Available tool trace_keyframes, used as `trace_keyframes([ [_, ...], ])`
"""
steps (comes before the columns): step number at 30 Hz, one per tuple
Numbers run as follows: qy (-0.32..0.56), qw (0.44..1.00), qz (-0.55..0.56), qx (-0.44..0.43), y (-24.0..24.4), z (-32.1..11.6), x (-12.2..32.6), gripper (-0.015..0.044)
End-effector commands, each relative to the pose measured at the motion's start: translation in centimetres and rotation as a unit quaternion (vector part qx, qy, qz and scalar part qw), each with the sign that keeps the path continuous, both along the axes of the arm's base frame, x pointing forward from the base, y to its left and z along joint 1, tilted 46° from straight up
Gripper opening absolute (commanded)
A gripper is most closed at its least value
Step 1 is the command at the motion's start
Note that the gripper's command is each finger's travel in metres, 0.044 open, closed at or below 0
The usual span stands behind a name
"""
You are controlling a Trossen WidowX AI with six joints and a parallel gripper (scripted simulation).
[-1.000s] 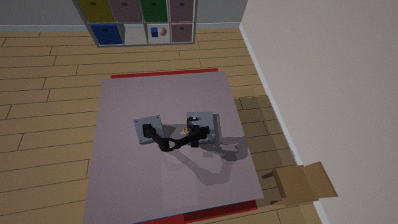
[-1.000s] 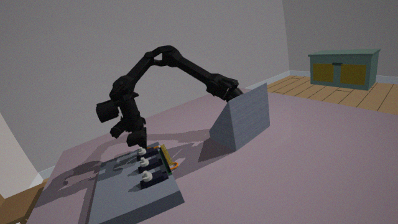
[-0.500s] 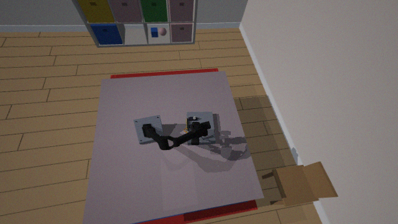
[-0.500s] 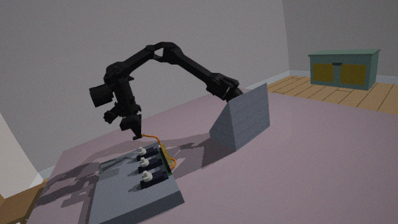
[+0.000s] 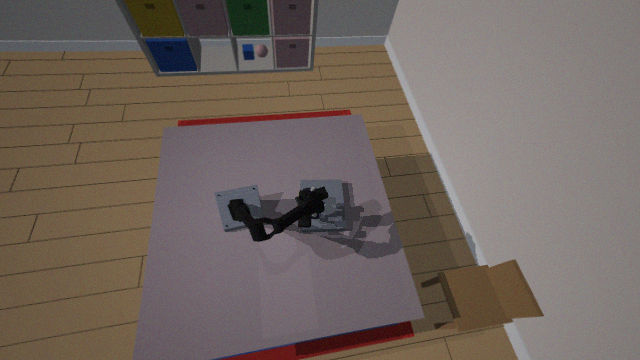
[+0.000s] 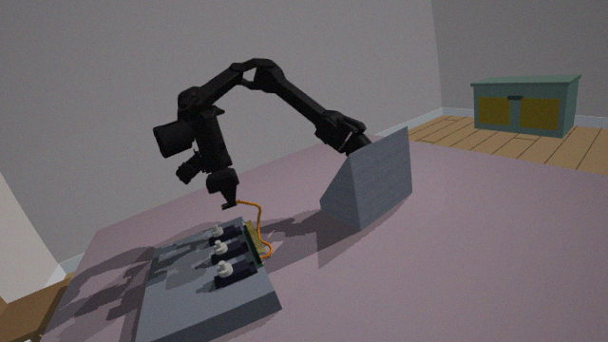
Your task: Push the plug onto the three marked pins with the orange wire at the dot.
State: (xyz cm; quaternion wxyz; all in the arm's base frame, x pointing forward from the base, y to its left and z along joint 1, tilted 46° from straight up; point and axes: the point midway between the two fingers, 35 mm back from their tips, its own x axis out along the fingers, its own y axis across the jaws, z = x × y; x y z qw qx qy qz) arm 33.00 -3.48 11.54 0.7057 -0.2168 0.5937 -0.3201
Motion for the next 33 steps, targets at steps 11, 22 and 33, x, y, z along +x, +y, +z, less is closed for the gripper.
trace_keyframes([
  [11, 0.011, 1.0, 0.01, 0.001, 1.8, -2.7, -5.1, 0.0],
  [22, 0.018, 1.0, 0.017, -0.002, 2.1, -4.4, -8.4, 0.0],
  [33, 0.018, 1.0, 0.017, -0.004, -0.5, -7.0, -8.1, 0.0],
])
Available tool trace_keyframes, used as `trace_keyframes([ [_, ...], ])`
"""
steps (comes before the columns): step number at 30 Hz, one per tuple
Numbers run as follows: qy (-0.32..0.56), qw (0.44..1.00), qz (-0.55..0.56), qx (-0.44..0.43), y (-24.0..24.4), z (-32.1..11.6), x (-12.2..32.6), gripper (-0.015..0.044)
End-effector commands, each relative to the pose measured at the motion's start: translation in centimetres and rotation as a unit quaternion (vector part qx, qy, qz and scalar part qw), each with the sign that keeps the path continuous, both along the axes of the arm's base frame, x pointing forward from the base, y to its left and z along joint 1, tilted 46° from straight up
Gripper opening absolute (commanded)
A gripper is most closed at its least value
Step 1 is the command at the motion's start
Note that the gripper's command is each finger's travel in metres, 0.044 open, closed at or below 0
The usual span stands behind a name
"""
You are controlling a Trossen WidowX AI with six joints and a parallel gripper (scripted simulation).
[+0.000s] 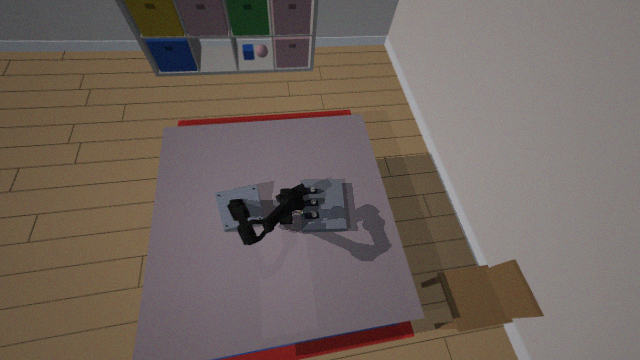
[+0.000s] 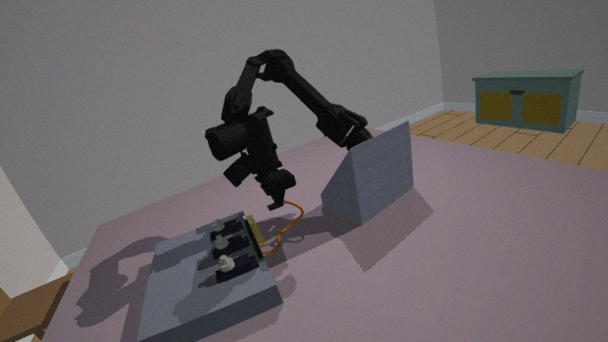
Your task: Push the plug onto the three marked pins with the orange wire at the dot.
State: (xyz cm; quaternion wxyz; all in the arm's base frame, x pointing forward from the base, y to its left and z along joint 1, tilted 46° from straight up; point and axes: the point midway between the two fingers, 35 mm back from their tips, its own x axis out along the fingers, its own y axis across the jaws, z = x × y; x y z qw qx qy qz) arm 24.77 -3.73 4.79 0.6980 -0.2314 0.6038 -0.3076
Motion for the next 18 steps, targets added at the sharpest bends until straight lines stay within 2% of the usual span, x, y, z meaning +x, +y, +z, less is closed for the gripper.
trace_keyframes([
  [1, -0.001, 1.0, 0.004, -0.002, -0.3, -0.3, 0.2, 0.0],
  [18, -0.002, 1.0, 0.004, -0.002, -0.6, 0.6, 3.8, 0.0],
])
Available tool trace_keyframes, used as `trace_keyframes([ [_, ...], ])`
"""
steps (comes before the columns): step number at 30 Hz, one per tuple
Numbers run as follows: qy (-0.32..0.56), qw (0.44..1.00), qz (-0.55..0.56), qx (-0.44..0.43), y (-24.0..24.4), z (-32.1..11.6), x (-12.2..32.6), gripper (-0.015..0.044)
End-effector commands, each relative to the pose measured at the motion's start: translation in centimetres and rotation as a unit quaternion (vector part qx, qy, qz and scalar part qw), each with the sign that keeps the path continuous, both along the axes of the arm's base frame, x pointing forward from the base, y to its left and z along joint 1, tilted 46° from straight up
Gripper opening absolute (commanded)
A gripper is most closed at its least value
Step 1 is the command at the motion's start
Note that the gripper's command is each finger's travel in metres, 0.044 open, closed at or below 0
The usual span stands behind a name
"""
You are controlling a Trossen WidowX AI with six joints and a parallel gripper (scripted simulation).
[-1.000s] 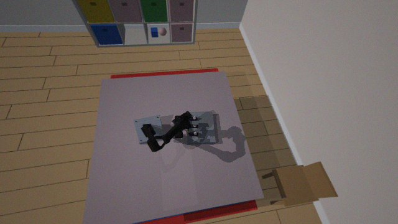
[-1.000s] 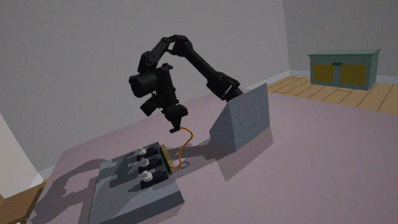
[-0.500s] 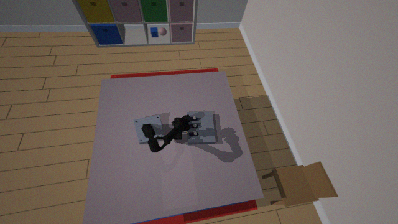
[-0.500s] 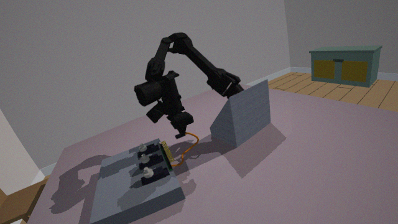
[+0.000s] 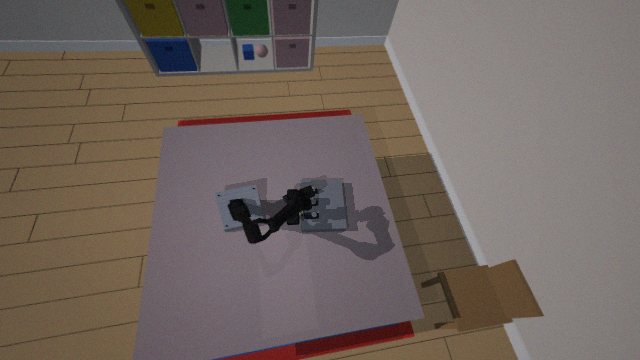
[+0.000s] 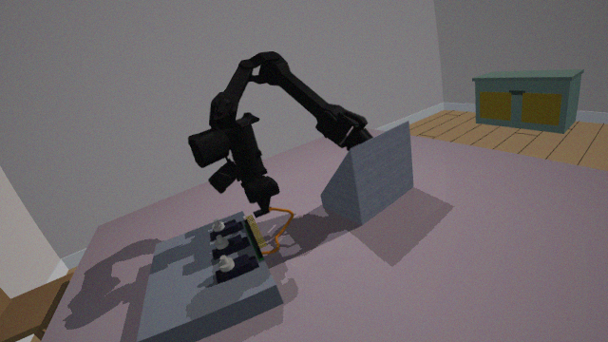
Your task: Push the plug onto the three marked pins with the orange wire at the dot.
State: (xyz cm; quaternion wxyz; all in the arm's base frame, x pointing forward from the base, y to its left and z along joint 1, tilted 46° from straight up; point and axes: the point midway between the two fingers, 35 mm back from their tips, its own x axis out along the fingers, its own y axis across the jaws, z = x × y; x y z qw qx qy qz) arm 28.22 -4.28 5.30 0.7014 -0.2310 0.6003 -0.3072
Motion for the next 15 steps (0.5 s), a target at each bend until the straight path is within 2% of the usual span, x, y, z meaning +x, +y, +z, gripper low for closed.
trace_keyframes([
  [1, 0.003, 1.0, 0.002, -0.003, -0.02, 0.07, 0.4, 0.0],
  [15, 0.002, 1.0, 0.002, -0.002, 0.03, 0.17, 1.03, 0.0],
])
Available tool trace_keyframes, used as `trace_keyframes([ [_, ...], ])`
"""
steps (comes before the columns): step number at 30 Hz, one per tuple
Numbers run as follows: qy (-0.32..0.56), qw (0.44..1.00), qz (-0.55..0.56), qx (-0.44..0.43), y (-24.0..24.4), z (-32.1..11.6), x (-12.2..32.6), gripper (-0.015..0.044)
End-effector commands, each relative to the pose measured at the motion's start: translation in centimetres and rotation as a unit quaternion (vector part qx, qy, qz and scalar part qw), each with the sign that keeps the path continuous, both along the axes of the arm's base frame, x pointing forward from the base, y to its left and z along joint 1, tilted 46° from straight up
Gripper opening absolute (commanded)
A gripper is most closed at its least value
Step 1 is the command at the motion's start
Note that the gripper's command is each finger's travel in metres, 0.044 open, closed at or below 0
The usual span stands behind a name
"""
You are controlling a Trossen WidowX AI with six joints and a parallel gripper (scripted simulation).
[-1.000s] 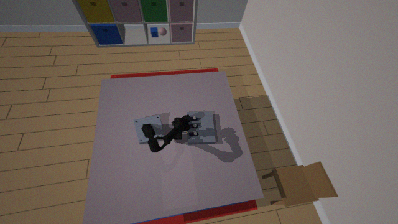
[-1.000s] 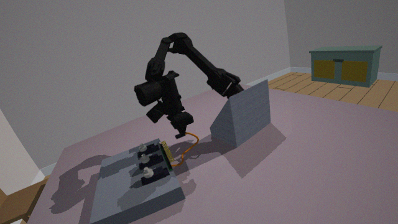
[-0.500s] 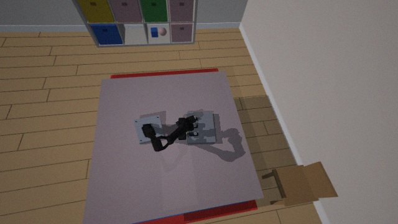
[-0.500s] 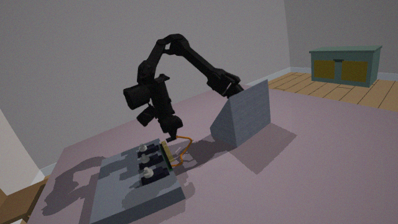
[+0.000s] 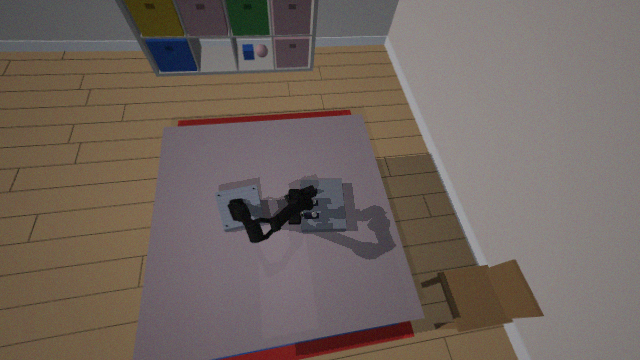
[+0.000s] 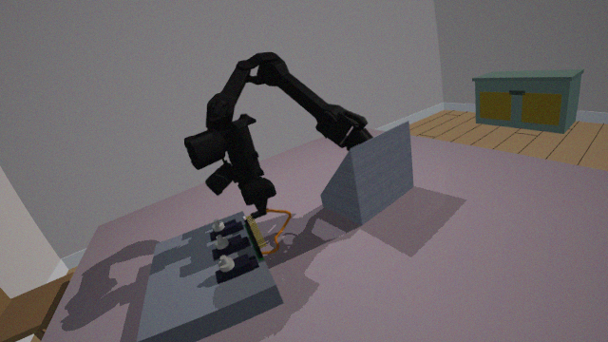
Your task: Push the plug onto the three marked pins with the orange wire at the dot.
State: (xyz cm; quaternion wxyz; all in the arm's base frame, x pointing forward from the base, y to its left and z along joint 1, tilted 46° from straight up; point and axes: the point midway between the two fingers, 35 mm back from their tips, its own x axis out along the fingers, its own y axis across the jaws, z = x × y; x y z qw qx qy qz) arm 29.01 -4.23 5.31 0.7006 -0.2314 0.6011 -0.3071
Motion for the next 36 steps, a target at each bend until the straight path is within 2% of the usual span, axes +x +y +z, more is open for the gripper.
trace_keyframes([
  [1, 0.001, 1.0, 0.002, -0.002, 0.0, 0.2, 0.3, 0.0],
  [21, 0.001, 1.0, 0.002, -0.002, -0.1, 0.5, 1.5, 0.0],
  [30, 0.001, 1.0, 0.002, -0.002, 0.2, 0.4, 1.4, 0.0236],
  [36, 0.001, 1.0, 0.002, -0.001, 3.8, 3.8, 1.0, 0.0394],
])
